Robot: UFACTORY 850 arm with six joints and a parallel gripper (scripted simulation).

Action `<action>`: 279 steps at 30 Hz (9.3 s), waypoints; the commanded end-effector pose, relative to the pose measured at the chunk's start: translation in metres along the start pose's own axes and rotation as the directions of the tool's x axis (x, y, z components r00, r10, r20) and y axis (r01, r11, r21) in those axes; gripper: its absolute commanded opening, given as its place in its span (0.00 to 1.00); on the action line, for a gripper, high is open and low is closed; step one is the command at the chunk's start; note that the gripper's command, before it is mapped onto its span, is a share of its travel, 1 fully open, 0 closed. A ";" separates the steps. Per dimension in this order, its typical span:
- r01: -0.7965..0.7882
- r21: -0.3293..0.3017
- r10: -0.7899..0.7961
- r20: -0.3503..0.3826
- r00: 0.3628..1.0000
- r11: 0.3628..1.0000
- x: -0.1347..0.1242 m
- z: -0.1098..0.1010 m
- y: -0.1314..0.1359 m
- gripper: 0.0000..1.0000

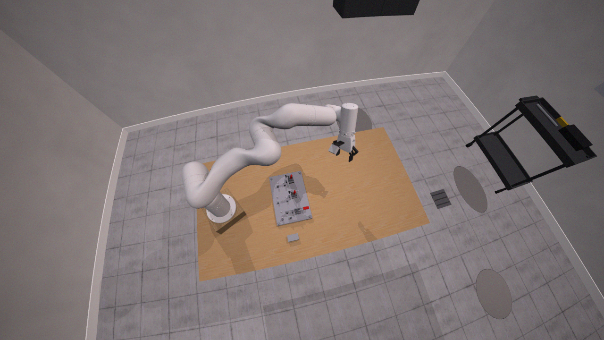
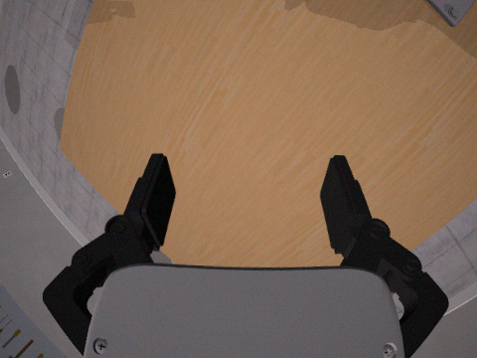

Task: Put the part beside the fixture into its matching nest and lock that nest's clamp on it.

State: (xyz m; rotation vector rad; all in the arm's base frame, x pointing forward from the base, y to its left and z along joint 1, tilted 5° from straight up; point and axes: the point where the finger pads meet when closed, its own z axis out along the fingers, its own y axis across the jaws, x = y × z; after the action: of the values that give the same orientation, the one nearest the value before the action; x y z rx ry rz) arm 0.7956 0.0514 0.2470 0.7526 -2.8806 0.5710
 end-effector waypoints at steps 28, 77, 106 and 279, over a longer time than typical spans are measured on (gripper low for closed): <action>0.753 -0.016 -0.739 0.176 0.650 0.658 0.043 0.003 0.073 1.00; 0.758 0.384 -0.791 0.103 -0.603 -0.528 0.234 0.044 0.223 1.00; 0.481 0.423 -0.555 -0.064 -0.829 -0.768 0.311 0.068 0.263 1.00; 0.481 0.422 -0.554 -0.062 -0.830 -0.768 0.364 0.117 0.171 1.00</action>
State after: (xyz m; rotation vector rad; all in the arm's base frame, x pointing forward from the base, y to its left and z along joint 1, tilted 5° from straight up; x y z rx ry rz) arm 0.3919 0.0125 0.1553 3.1663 -0.0805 0.1200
